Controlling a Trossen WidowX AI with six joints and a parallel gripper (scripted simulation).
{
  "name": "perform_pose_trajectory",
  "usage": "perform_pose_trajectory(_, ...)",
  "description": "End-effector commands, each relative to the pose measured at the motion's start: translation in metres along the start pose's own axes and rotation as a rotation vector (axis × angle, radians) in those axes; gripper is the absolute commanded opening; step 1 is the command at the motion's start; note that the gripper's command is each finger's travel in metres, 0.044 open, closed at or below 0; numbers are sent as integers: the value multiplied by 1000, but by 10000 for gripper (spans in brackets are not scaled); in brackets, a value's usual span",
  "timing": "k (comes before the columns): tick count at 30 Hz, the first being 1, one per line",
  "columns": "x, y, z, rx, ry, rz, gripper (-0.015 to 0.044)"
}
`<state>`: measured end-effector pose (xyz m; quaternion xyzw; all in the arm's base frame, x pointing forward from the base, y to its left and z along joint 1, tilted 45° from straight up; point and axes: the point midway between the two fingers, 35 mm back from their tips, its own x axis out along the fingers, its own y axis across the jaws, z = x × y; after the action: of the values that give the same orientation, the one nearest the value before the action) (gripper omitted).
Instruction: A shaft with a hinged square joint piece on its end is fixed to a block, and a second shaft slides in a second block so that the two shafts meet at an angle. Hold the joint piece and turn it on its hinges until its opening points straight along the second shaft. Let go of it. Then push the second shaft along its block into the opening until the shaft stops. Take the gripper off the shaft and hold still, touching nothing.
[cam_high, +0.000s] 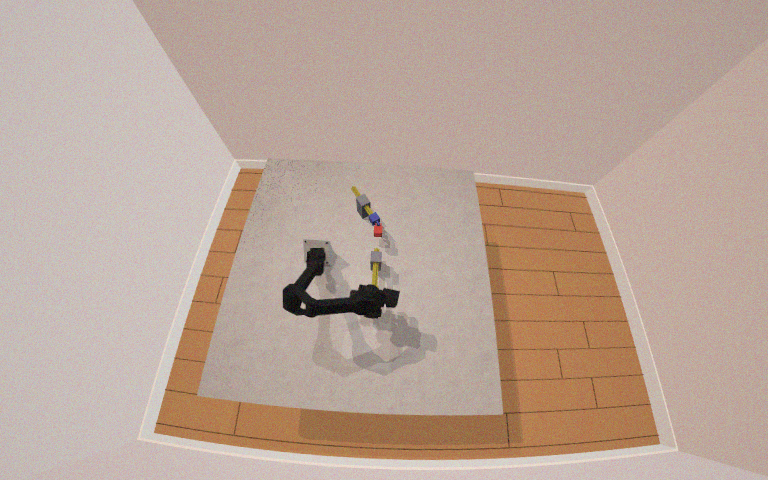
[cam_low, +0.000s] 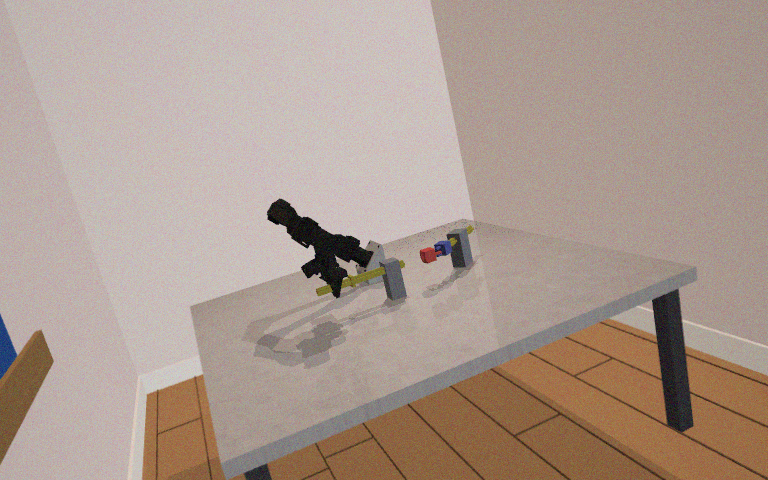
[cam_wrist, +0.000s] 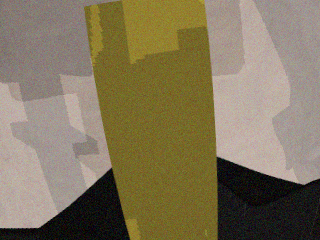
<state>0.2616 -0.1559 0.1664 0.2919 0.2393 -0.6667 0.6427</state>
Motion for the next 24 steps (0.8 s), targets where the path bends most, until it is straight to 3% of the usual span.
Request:
perform_pose_trajectory(1, 0, 0, 0, 0, 0, 0, 67)
perform_pose_trajectory(24, 0, 0, 0, 0, 0, 0, 47)
